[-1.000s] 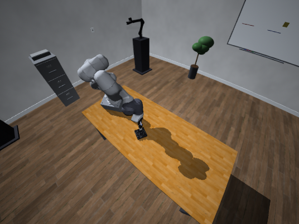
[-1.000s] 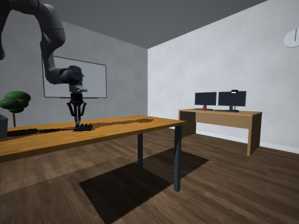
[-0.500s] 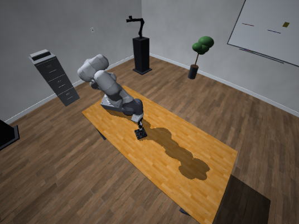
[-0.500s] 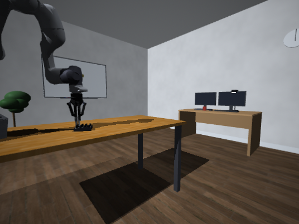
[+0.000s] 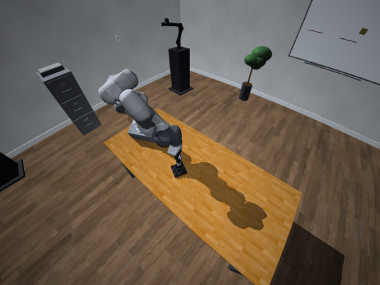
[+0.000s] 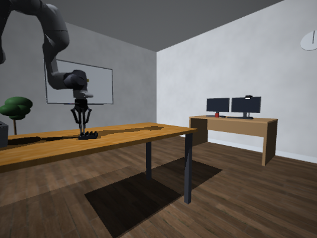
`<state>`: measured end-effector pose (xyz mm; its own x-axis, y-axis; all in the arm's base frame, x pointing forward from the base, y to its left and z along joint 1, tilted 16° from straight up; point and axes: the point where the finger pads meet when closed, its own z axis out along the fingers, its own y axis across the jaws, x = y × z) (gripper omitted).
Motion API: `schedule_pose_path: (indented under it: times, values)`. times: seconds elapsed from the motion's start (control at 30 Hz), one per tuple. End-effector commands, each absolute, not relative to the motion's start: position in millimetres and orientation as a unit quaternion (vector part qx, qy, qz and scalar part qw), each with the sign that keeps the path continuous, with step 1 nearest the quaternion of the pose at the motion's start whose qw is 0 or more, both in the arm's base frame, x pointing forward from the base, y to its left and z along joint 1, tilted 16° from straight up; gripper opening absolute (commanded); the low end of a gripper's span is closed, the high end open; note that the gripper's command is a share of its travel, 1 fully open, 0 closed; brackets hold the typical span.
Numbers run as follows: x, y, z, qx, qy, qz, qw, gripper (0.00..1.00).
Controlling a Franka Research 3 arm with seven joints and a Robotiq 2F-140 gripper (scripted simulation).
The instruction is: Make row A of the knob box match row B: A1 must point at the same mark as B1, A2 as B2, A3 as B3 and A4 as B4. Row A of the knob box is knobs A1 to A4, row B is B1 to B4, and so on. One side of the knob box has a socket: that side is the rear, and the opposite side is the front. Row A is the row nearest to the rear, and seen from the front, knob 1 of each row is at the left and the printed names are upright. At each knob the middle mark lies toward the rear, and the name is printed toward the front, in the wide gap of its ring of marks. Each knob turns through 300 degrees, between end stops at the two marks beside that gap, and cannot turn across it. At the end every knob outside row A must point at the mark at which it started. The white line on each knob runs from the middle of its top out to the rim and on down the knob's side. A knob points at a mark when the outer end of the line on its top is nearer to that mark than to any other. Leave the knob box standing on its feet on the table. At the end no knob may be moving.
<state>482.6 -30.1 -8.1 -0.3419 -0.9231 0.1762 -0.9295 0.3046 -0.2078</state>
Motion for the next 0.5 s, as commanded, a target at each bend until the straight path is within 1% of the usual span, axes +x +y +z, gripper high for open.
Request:
schedule_pose_path:
  times: [0.0, 0.47]
  values:
    - [483.1, -29.4, -8.4, 0.612, -0.779, 0.134, 0.018, 0.05]
    - [483.1, -29.4, -8.4, 0.696, -0.706, 0.131, 0.033, 0.05]
